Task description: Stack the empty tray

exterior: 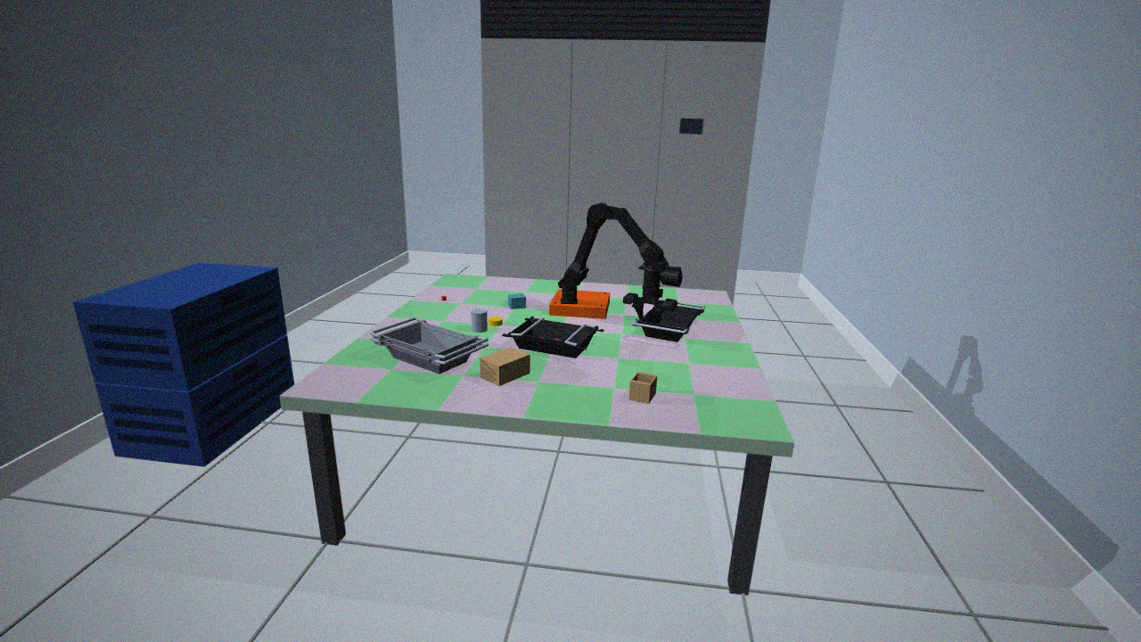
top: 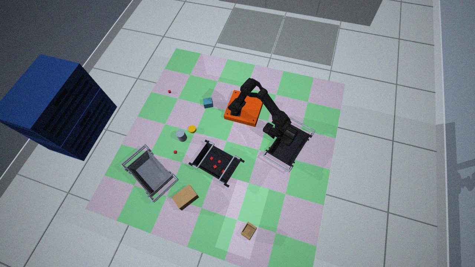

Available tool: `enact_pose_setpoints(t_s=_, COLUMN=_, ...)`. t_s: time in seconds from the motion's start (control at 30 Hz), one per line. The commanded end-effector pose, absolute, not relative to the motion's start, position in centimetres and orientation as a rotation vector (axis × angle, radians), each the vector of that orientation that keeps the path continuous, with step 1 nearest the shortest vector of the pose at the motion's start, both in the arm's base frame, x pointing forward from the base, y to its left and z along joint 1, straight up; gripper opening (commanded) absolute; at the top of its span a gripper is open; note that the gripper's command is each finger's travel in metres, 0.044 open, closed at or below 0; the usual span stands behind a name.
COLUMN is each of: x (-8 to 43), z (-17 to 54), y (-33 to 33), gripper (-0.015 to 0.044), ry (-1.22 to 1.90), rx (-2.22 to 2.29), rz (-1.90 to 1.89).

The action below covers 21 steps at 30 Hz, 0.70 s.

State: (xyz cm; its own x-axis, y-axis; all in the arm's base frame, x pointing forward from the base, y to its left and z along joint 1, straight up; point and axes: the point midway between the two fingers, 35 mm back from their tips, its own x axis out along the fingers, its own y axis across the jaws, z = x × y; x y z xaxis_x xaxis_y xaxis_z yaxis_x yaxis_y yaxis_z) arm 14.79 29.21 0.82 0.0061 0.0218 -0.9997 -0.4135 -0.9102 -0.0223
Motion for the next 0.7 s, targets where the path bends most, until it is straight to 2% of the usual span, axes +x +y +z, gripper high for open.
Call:
enact_pose_setpoints(t_s=0.0, x=14.78, z=0.78, y=29.21, gripper=0.0203, ry=0.401, rx=-1.980, rz=1.979)
enact_pose_setpoints(t_s=0.67, x=14.78, z=0.78, y=29.21, gripper=0.0069, ry=0.401, rx=-1.980, rz=1.979)
